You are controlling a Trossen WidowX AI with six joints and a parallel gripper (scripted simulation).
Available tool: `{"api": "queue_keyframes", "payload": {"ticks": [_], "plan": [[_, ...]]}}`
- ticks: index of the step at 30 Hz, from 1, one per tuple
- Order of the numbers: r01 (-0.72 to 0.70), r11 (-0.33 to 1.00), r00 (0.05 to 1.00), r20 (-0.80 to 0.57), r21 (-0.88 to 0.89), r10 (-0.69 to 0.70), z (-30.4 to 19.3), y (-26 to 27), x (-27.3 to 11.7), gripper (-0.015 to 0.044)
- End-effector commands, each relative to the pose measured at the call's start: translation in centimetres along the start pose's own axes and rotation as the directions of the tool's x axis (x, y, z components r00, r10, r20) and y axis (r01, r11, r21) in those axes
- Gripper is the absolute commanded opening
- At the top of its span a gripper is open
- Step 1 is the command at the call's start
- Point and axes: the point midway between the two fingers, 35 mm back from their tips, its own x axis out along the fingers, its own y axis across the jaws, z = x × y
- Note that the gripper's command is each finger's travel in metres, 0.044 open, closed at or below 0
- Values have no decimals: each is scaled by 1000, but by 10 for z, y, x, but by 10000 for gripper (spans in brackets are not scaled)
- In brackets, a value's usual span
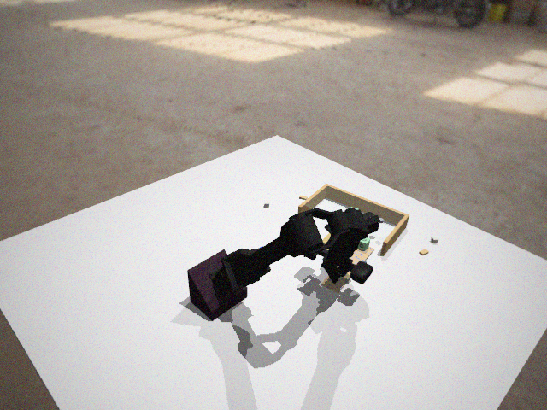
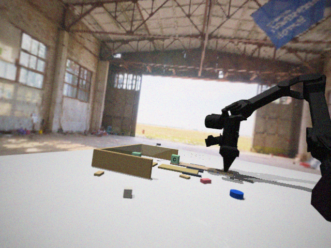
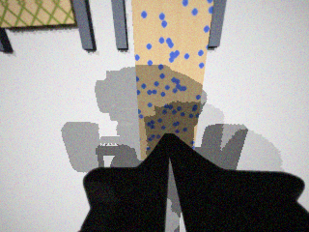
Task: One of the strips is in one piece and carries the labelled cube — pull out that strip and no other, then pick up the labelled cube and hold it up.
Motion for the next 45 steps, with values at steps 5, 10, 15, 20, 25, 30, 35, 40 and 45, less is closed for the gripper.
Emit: {"api": "queue_keyframes", "payload": {"ticks": [5, 10, 15, 20, 25, 30, 35, 40, 45], "plan": [[-5, 1000, 1000, -22, -8, 5, -18, 2, 5, 0], [-5, 1000, 1000, -22, -9, 5, -25, 2, 4, 0], [-5, 1000, 1000, -22, -9, 5, -33, 2, 4, 0], [-5, 1000, 1000, -23, -9, 5, -41, 2, 4, 0], [-5, 1000, 1000, -23, -10, 5, -48, 1, 4, 0], [-2, 1000, 1000, -5, -3, 2, -40, -1, -9, 0], [-7, 1000, 1000, -22, -9, 7, -40, -2, -41, 0], [-8, 999, 1000, -22, -36, 7, -27, 0, -40, 79], [-8, 999, 1000, -21, -51, 7, -7, 2, -40, 210]]}}
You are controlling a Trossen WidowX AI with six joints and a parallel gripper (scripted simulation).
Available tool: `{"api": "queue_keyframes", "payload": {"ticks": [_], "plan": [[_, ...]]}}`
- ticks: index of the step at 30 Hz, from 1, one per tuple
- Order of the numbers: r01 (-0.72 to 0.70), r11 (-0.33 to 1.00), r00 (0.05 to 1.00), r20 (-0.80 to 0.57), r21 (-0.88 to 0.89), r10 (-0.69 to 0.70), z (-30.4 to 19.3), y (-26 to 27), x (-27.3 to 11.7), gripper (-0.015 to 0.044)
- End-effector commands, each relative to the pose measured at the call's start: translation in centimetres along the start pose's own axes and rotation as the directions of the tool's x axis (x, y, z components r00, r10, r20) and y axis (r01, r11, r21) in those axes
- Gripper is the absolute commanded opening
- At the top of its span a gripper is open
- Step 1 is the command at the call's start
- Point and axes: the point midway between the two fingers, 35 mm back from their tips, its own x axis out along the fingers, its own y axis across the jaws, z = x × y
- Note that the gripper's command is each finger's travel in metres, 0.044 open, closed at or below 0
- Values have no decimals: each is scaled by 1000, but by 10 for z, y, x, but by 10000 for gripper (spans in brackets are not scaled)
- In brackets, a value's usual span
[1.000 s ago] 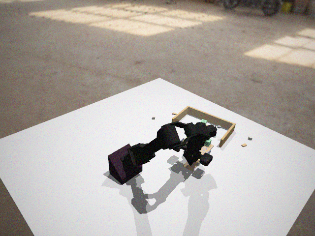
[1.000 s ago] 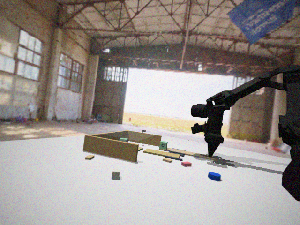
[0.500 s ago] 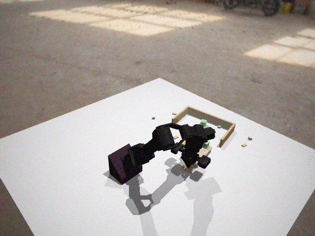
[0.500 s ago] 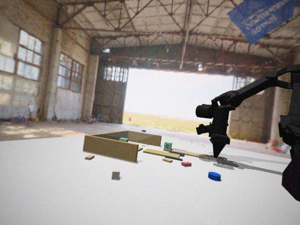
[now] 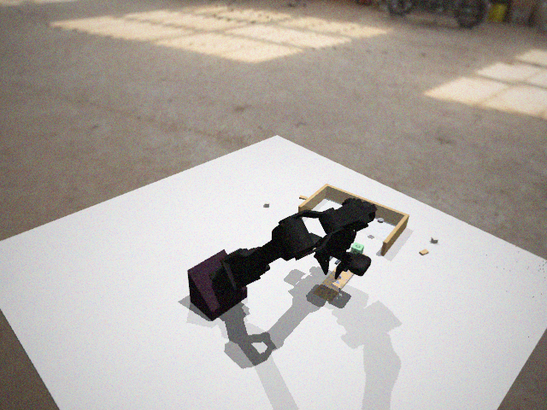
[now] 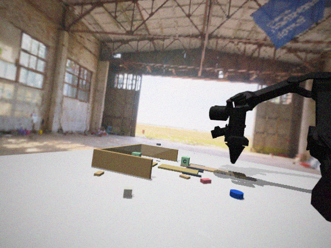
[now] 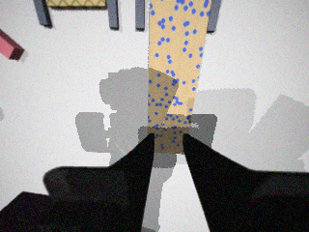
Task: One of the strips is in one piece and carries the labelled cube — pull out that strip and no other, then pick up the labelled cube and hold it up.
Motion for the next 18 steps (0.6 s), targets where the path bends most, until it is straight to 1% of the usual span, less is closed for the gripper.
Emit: {"api": "queue_keyframes", "payload": {"ticks": [1, 9, 18], "plan": [[5, 1000, 1000, 4, 1, -5, 15, 0, -3, 236], [5, 1000, 1000, 5, 2, -5, 43, 3, -4, 440], [4, 1000, 1000, 6, 3, -5, 74, 4, -7, 440]]}}
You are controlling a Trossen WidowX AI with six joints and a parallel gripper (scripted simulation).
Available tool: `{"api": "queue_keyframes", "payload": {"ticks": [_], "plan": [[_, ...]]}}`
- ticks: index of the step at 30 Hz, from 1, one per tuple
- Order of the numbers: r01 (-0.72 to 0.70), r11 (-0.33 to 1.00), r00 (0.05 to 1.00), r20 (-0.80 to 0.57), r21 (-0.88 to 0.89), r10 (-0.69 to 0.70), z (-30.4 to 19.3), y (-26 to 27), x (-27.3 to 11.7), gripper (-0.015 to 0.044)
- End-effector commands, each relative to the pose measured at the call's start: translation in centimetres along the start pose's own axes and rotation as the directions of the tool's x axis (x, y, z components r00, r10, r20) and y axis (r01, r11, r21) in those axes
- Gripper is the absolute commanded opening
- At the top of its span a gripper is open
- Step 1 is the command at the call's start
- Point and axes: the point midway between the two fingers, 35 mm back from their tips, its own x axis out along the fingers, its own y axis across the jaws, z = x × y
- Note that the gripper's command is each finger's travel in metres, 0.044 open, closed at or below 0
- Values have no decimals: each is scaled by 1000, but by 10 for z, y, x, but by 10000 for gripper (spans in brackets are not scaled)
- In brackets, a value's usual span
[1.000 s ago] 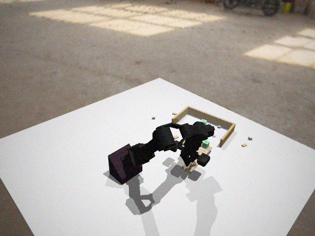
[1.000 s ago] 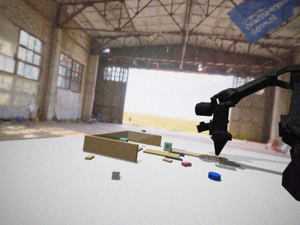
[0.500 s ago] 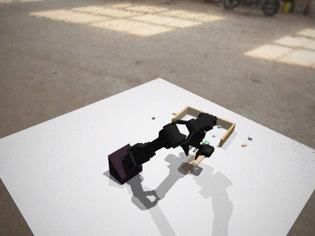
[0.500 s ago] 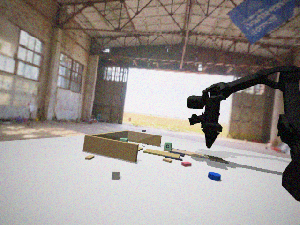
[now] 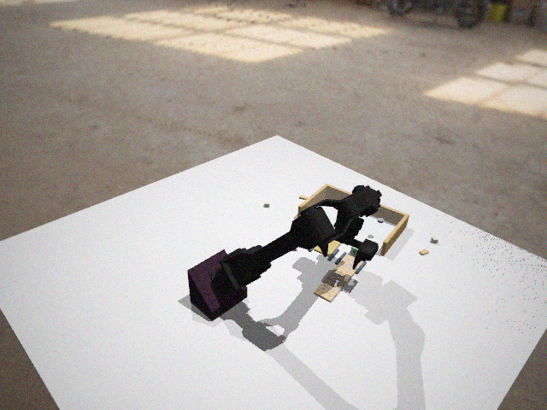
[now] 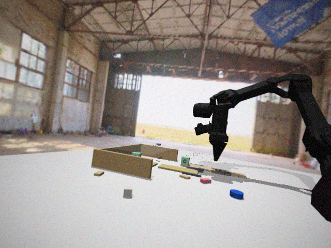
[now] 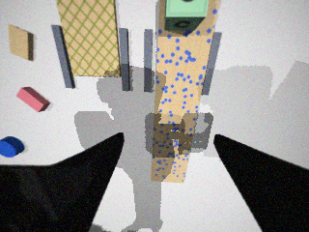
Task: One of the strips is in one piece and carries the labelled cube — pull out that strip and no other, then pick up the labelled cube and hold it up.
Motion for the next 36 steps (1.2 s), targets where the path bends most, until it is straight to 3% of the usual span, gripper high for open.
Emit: {"api": "queue_keyframes", "payload": {"ticks": [1, 31, 36], "plan": [[5, 1000, 1000, 5, 8, -5, 15, -1, -3, 440], [4, 1000, 1000, 10, 12, -4, 112, -10, -21, 440], [4, 1000, 1000, 10, 12, -4, 113, -10, -15, 309]]}}
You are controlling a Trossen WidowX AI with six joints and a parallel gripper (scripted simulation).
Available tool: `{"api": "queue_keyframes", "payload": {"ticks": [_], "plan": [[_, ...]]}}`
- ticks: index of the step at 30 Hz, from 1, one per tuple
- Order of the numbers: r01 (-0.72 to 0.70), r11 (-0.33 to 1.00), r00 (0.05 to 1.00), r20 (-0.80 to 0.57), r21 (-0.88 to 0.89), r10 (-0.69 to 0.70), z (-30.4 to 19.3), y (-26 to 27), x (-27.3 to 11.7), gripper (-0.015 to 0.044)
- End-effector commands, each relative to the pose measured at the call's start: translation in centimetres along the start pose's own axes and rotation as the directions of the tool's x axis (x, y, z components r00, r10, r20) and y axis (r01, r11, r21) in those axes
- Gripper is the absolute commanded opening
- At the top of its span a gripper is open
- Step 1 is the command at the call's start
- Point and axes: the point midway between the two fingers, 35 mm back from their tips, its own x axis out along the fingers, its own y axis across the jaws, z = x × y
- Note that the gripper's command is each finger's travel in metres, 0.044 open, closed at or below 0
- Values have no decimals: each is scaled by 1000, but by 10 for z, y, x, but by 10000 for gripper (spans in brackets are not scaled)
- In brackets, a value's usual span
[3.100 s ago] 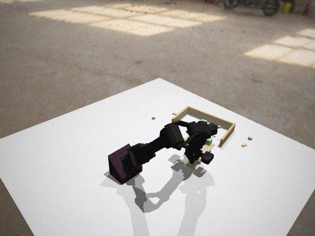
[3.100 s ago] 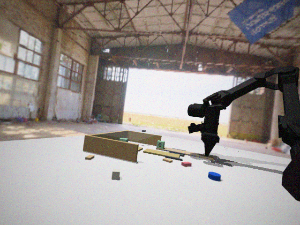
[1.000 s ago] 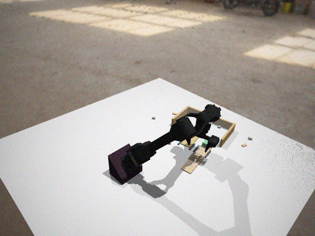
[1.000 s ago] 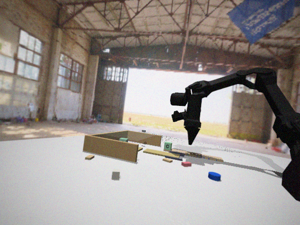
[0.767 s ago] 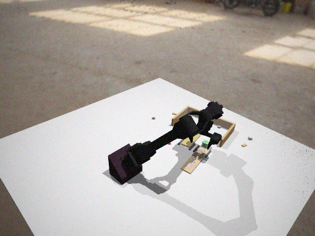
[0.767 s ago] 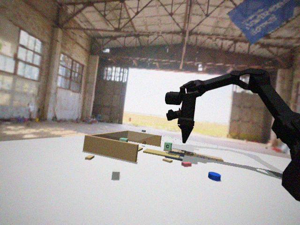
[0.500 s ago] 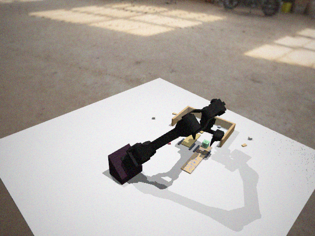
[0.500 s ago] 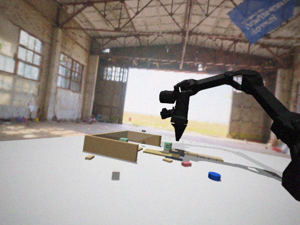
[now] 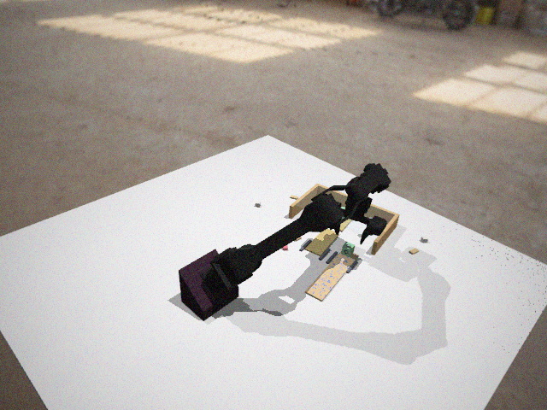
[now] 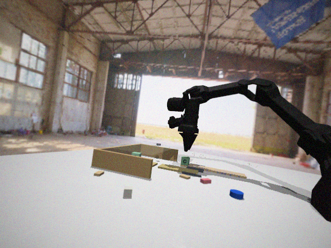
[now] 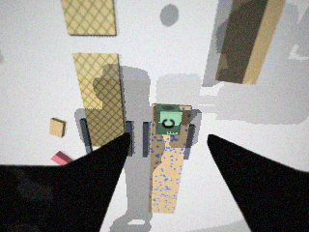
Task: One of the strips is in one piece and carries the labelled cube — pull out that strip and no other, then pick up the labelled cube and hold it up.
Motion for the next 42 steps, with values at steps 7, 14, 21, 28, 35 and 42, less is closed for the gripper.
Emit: {"api": "queue_keyframes", "payload": {"ticks": [7, 14, 21, 28, 35, 42], "plan": [[4, 1000, 1000, 3, 7, -4, 3, -2, 13, 250], [4, 1000, 1000, 3, 7, -4, 3, -2, 25, 250], [5, 1000, 1000, 3, 7, -5, 3, -2, 36, 250], [6, 1000, 1000, 3, 7, -6, 3, -3, 47, 250], [5, 1000, 1000, 3, 16, -5, 3, -4, 49, 197], [5, 1000, 1000, 3, 16, -5, 3, -4, 49, 112]]}}
